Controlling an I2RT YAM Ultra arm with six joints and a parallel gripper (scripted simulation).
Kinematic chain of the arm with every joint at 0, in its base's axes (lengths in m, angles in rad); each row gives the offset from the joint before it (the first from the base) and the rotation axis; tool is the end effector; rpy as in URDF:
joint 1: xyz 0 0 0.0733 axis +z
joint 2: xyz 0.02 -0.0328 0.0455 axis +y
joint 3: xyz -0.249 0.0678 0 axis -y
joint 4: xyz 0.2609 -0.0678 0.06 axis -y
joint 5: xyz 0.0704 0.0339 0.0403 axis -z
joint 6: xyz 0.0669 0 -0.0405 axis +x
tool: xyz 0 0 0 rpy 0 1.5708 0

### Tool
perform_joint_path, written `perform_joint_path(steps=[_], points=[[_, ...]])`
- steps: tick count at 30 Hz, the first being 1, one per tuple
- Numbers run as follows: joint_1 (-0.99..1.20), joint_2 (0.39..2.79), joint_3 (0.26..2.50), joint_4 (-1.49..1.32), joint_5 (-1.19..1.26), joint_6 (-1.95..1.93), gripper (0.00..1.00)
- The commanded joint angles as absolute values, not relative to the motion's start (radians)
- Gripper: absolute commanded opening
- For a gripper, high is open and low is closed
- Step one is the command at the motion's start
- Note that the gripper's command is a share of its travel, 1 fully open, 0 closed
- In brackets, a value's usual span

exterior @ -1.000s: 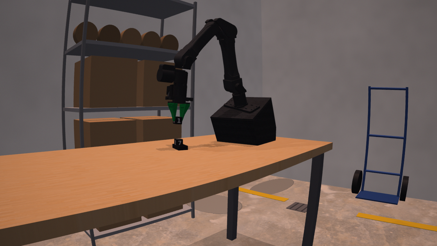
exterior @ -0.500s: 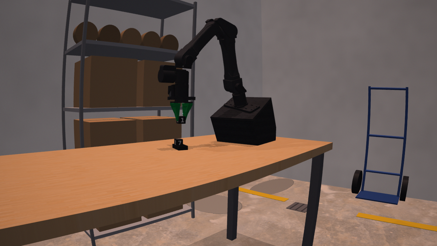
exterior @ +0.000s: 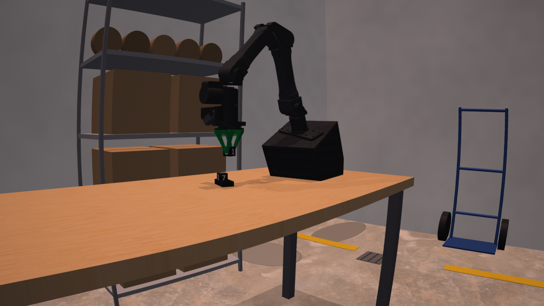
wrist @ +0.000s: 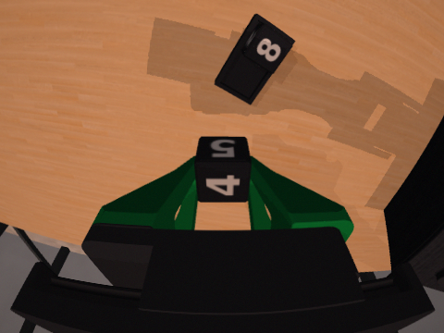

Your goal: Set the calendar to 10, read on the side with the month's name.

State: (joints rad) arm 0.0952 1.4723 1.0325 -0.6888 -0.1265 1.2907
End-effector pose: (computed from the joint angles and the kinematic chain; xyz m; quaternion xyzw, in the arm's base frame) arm 0.3131 0.0395 0.1861 0.5365 0.8127 0.1873 0.1290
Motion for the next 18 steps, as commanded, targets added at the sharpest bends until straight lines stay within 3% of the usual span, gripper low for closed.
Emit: perform_joint_path(steps=[1,18], points=[[0.115,1.471,1.051,-0.698,-0.096,1.119,0.26],[0.252,1.507,1.100,-0.699,-0.037,0.590,0.26]])
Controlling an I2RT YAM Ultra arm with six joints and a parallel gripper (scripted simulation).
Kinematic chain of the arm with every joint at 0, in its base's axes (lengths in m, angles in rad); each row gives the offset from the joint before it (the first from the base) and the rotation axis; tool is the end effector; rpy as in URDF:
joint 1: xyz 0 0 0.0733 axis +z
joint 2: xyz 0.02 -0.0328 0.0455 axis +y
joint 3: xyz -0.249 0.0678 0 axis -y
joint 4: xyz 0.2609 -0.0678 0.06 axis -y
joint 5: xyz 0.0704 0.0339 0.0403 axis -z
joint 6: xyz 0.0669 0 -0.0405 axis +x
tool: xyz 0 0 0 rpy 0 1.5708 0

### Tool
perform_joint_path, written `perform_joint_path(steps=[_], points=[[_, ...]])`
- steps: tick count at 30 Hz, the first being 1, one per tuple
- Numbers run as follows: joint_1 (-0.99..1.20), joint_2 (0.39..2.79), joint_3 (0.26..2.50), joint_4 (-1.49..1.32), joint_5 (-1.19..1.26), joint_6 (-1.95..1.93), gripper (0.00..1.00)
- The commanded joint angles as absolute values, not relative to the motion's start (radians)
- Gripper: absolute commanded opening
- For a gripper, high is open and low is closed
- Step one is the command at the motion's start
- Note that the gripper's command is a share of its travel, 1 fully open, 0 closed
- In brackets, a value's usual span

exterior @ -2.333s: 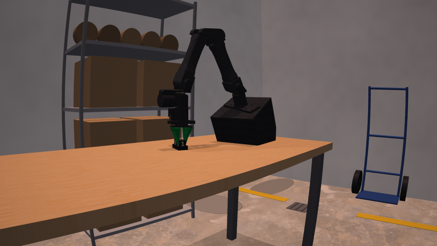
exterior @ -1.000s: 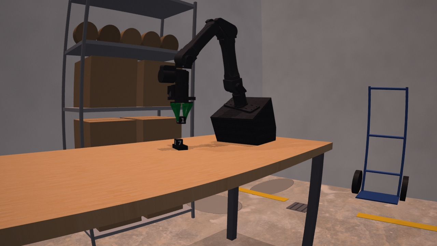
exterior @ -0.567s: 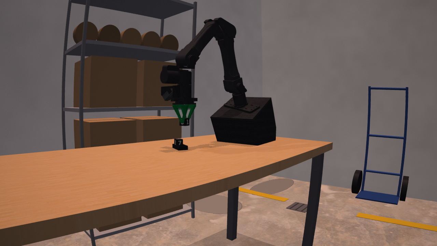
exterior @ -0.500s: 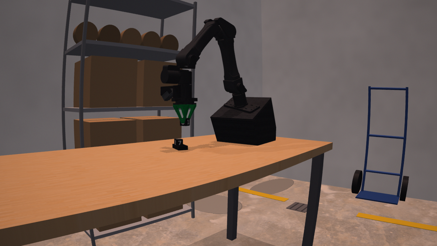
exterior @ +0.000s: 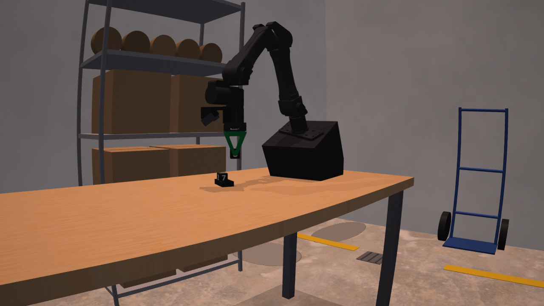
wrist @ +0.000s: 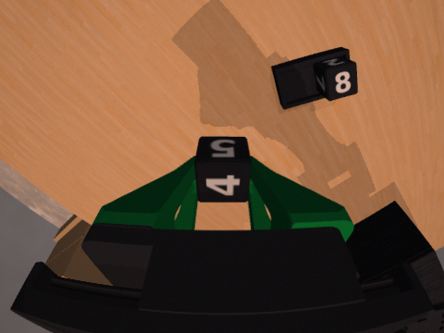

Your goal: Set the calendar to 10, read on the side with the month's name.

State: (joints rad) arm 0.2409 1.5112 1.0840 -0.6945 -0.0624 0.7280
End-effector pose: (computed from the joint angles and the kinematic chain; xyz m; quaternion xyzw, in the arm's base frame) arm 0.3162 0.0831 0.1902 0.2282 0.9473 0.1306 0.1828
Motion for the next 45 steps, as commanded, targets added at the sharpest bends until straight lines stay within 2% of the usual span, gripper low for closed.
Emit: perform_joint_path(steps=[1,8,27,45], points=[[0.252,1.507,1.100,-0.699,-0.037,0.590,0.26],[0.293,1.518,1.114,-0.700,-0.019,0.429,0.26],[0.294,1.527,1.109,-0.685,-0.019,0.425,0.26],[0.297,1.707,1.052,-0.448,-0.017,0.427,0.26]])
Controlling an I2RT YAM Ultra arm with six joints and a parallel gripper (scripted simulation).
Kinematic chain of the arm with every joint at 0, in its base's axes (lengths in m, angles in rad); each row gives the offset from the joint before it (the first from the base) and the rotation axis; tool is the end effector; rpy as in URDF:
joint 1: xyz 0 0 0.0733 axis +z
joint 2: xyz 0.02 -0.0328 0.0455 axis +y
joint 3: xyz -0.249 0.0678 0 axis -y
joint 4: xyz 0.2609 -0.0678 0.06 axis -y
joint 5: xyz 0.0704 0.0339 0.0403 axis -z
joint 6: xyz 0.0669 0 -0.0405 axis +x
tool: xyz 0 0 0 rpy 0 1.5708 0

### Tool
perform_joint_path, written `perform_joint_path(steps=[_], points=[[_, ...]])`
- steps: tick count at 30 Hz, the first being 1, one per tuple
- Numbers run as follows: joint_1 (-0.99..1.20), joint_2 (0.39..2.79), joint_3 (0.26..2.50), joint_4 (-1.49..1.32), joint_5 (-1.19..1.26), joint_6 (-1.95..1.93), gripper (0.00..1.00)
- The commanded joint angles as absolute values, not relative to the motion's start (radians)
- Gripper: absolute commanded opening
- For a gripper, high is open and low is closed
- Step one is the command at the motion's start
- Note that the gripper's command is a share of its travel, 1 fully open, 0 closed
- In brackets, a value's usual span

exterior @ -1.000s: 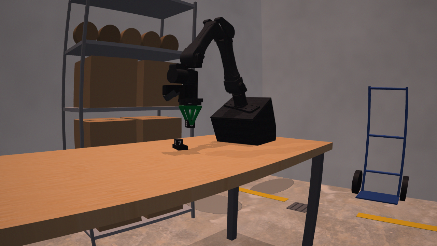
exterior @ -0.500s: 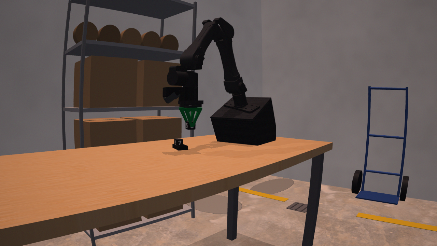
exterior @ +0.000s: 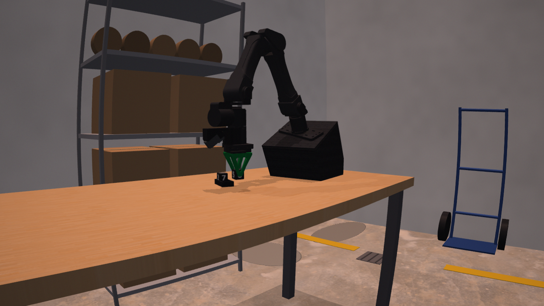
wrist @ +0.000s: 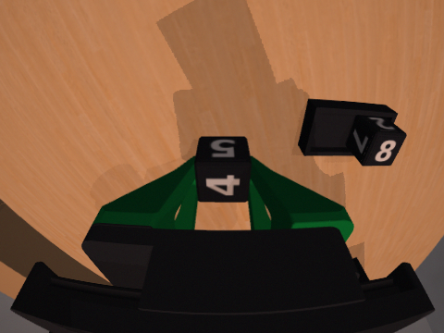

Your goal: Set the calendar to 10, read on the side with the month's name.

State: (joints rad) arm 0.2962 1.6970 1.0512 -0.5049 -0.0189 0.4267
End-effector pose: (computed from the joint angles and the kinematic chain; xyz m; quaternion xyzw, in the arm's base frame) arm 0.3356 0.1049 0.1313 0.0618 0.9760 0.0824 0.1918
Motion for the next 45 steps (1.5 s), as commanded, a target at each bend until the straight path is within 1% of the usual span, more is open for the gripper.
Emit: perform_joint_path(steps=[1,13,45], points=[[0.297,1.719,1.050,-0.434,-0.017,0.427,0.26],[0.298,1.787,1.047,-0.364,-0.017,0.428,0.26],[0.298,1.788,1.047,-0.363,-0.017,0.428,0.26]])
